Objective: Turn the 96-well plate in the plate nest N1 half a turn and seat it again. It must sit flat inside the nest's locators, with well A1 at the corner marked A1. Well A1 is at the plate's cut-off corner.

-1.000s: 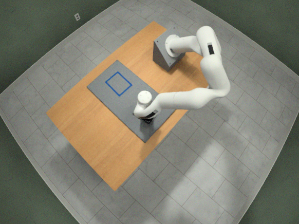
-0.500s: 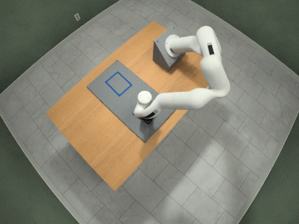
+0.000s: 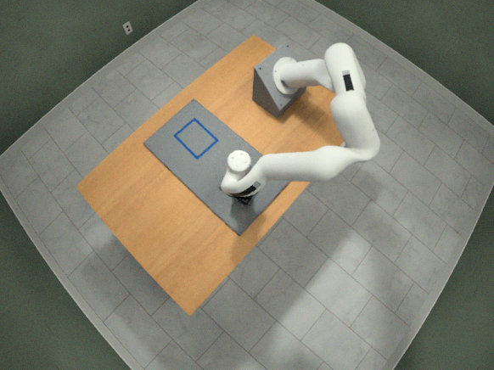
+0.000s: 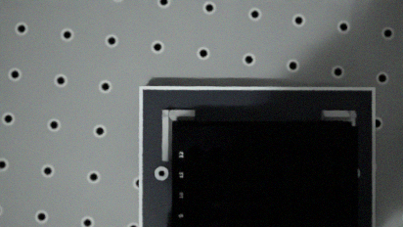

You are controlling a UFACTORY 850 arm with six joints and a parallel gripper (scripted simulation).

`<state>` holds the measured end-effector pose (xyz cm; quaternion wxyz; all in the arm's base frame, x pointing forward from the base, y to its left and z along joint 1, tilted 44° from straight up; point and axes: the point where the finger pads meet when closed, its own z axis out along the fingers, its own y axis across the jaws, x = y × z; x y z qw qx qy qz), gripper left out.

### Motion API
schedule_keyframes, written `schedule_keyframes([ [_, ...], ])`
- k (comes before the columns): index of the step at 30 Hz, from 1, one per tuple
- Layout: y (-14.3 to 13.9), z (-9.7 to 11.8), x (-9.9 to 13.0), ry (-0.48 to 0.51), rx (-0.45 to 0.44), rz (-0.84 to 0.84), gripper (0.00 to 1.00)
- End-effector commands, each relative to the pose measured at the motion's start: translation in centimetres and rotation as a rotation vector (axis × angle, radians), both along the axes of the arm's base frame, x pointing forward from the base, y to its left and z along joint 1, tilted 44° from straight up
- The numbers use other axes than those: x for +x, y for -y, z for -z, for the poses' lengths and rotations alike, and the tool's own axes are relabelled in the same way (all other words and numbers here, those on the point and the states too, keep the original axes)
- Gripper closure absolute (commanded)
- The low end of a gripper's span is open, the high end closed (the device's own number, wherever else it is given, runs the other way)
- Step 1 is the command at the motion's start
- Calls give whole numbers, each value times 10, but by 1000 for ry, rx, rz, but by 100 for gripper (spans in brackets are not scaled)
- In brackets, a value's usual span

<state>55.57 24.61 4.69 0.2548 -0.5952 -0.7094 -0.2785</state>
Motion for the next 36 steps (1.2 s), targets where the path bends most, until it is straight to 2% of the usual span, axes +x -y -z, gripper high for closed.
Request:
schedule_keyframes([
  [1, 0, 0, 1, 1, 0, 1, 100],
  [21, -2, 2, 1, 1, 0, 1, 100],
  [22, -2, 2, 1, 1, 0, 1, 0],
  [36, -2, 2, 1, 1, 0, 1, 0],
])
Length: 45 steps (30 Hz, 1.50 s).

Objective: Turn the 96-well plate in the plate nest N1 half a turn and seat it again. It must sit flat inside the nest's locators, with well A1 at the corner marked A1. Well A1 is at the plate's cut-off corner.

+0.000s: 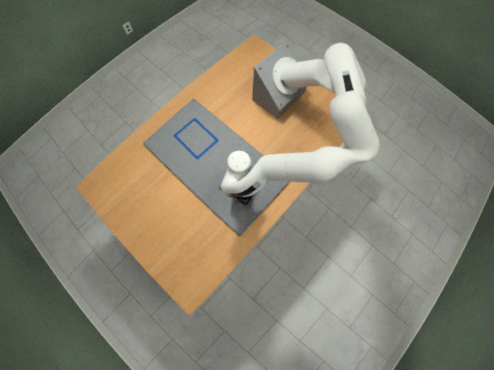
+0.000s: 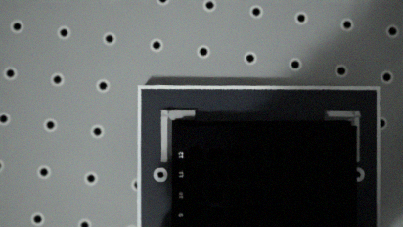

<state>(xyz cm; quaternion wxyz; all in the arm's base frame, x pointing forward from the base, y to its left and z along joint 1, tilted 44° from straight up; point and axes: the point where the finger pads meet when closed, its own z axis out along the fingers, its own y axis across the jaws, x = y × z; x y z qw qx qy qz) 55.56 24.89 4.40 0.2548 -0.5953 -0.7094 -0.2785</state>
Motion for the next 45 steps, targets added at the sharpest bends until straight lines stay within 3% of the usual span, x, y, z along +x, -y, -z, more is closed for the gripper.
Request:
schedule_keyframes([
  [1, 0, -1, 1, 1, 0, 1, 0],
  [20, 0, -1, 1, 1, 0, 1, 0],
  [45, 39, -41, 2, 1, 0, 1, 0],
])
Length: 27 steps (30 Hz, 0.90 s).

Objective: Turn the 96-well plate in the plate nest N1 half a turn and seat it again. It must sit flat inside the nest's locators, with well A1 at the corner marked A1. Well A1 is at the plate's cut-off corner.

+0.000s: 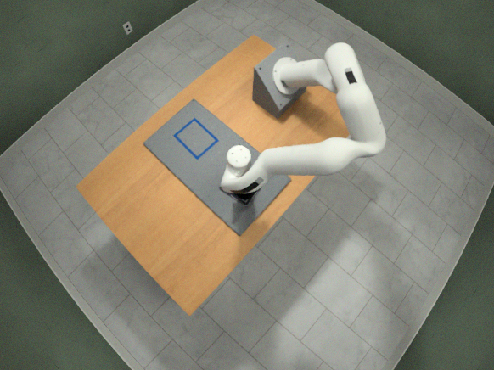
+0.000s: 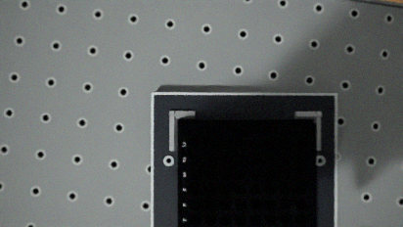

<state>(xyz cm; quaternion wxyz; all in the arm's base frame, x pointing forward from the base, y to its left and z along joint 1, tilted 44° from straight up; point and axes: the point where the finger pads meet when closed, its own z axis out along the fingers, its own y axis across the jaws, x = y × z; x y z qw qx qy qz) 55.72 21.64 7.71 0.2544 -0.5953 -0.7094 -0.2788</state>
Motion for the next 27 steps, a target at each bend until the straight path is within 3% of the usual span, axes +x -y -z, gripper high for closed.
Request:
schedule_keyframes([
  [1, 9, -9, 1, 1, 0, 0, 0],
  [13, 30, -32, 2, 1, 0, 0, 0],
  [27, 30, -32, 2, 1, 0, 0, 0],
])
